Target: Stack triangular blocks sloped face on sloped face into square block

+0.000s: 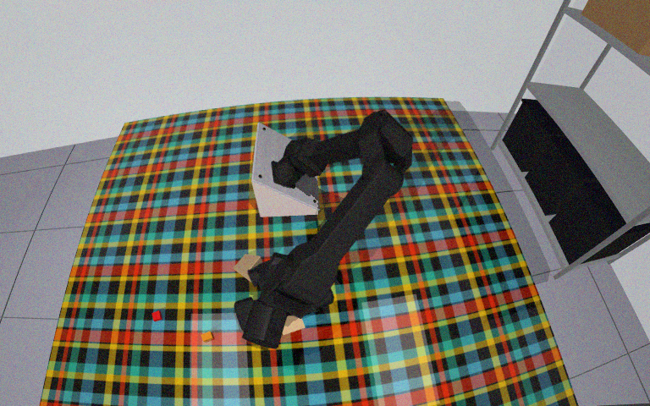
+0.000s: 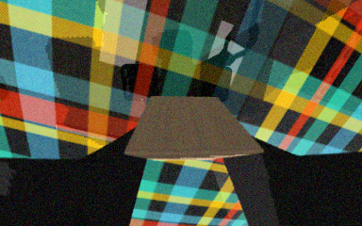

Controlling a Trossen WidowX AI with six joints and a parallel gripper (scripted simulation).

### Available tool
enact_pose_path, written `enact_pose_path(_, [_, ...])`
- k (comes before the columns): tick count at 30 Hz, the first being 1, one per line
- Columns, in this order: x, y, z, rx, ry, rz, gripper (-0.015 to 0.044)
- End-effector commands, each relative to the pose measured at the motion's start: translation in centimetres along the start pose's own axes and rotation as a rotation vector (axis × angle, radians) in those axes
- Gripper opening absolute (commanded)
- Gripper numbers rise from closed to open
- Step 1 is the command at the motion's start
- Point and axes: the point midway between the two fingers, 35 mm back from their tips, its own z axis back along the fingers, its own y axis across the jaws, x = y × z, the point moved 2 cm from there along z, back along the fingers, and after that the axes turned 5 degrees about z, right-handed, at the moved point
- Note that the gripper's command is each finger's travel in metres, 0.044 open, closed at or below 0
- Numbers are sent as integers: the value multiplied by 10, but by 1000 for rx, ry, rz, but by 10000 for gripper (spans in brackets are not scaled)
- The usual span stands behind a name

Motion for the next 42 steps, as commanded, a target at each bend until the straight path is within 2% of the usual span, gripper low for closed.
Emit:
enact_pose_path(1, [0, 0, 0, 2, 0, 17, 0])
enact_pose_path(42, [0, -1, 0, 2, -2, 1118, 0])
